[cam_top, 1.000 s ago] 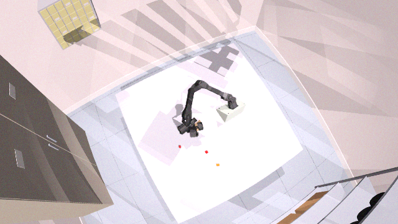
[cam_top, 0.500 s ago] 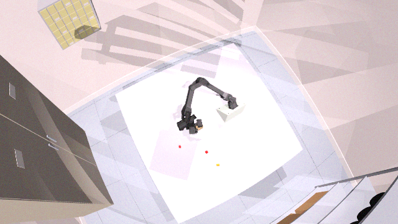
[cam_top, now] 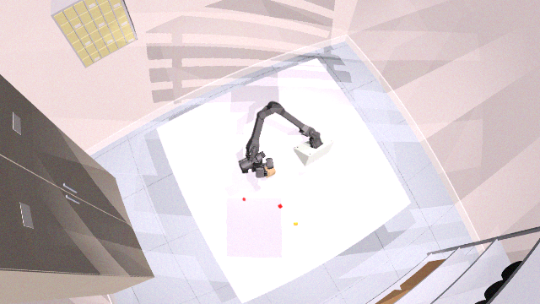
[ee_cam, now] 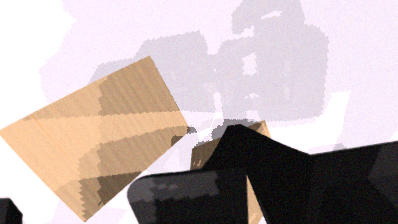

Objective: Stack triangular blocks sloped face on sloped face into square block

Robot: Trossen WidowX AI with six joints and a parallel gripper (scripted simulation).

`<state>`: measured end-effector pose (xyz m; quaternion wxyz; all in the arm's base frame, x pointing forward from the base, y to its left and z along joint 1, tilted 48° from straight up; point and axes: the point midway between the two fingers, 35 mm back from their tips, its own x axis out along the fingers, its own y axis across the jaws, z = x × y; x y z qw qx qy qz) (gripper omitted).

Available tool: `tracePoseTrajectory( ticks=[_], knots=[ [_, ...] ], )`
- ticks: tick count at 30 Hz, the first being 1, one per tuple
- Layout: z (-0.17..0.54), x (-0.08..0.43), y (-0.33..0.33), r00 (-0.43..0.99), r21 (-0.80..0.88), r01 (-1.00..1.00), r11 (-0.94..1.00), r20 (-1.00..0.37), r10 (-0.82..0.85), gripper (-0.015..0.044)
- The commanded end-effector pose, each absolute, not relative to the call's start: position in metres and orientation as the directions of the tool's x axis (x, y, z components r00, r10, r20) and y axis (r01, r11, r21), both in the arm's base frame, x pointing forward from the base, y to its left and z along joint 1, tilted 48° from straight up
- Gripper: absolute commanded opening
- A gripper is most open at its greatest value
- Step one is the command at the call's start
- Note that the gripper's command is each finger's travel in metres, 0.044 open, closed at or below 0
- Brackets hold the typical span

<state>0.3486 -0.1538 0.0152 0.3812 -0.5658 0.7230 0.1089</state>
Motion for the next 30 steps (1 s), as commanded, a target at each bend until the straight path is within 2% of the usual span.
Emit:
tracePoseTrajectory(
  ticks=[1, 17, 24, 27, 30],
  knots=[
    [0.022, 0.345, -0.16, -0.069, -0.279, -0.899, 0.337, -0.67, -0.739, 0.0],
    [0.04, 0.334, -0.175, -0.07, -0.279, -0.9, 0.337, -0.669, -0.74, 0.0],
    [0.086, 0.343, -0.113, -0.069, -0.273, -0.901, 0.336, -0.676, -0.734, 0.0],
    [0.088, 0.343, -0.111, -0.069, -0.273, -0.901, 0.336, -0.675, -0.734, 0.0],
    [0.082, 0.345, -0.115, -0.059, -0.276, -0.905, 0.325, -0.674, -0.736, 0.0079]
  ],
)
